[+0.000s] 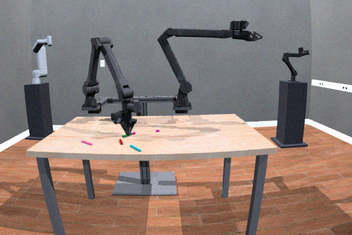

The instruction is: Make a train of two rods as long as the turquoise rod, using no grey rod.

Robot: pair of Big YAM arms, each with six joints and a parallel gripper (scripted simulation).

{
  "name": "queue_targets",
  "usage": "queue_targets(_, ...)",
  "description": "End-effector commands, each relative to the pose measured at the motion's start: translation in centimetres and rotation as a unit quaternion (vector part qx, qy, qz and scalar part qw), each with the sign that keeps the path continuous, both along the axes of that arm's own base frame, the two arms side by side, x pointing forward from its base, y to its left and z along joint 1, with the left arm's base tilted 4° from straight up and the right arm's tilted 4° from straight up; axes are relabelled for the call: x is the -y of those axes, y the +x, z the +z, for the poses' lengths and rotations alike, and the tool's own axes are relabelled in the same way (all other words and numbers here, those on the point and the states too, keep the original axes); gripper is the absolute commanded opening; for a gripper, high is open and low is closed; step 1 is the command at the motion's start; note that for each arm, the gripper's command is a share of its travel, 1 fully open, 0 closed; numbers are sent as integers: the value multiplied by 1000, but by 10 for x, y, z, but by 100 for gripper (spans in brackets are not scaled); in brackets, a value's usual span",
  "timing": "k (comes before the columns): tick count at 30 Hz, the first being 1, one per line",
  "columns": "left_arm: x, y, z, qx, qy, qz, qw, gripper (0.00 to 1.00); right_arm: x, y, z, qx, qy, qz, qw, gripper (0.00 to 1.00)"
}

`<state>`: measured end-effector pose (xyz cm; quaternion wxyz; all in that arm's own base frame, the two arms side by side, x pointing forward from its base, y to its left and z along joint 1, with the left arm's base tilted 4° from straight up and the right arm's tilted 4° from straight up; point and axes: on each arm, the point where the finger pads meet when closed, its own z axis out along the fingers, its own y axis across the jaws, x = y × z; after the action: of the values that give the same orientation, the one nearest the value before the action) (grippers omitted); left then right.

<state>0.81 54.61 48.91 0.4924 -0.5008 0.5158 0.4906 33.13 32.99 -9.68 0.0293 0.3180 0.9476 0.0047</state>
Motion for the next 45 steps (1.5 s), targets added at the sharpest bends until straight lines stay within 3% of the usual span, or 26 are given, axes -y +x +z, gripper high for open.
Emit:
queue_targets(1,4,-3,16,7,21,4,1000,100,-6,2,4,9,9,-3,1000,4)
queue_targets(45,4,-3,16,7,21,4,1000,100,-12,-1,9,13,13,1,1000,4)
